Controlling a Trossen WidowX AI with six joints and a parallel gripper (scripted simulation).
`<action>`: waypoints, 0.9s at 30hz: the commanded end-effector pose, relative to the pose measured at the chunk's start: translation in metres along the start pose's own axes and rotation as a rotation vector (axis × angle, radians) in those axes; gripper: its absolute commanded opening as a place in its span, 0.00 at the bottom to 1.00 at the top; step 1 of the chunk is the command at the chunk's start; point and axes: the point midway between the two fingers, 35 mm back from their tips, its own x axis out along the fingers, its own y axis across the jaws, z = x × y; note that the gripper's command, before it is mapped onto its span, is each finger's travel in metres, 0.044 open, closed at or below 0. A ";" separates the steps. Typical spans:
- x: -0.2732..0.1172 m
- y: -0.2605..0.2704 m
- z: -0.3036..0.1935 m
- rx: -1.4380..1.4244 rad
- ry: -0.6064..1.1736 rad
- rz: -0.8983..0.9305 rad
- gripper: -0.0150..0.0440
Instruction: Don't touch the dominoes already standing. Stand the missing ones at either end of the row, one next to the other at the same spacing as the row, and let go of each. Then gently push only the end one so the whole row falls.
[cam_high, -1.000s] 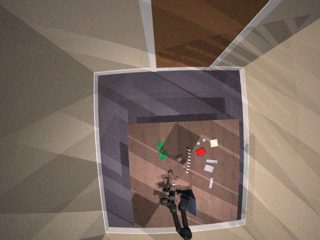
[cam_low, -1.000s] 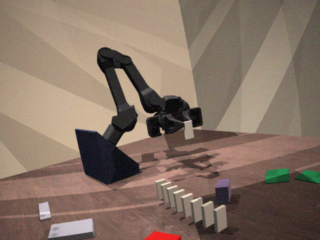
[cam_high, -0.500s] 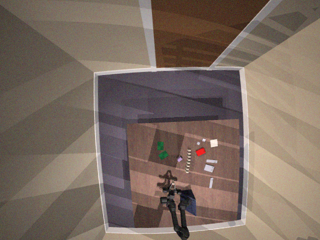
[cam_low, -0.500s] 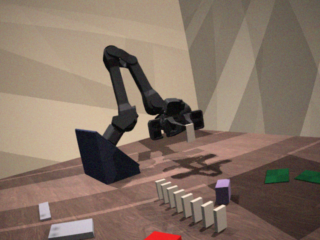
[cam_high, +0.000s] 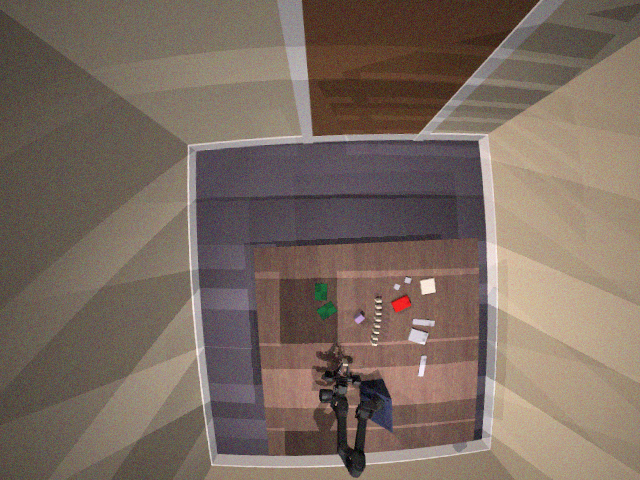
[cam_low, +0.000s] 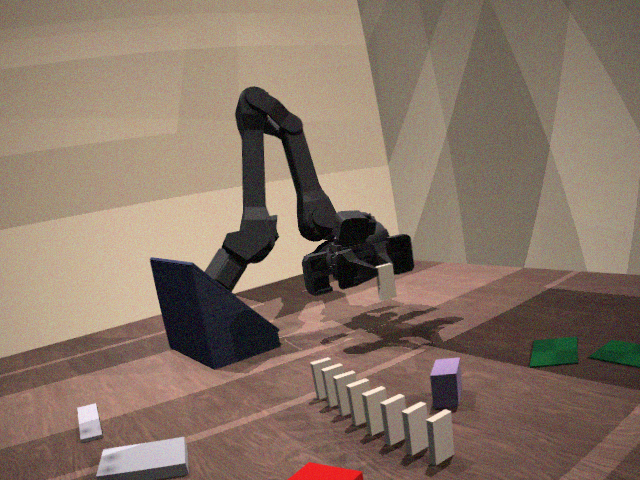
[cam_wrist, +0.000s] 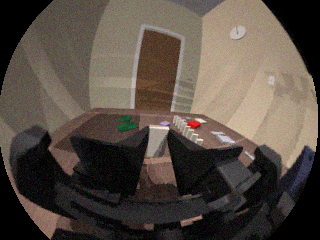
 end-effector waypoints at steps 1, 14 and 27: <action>0.001 0.002 -0.007 0.007 -0.003 -0.001 0.44; 0.002 0.001 -0.032 0.004 -0.003 -0.001 0.44; 0.002 -0.004 -0.059 -0.009 0.005 0.001 0.44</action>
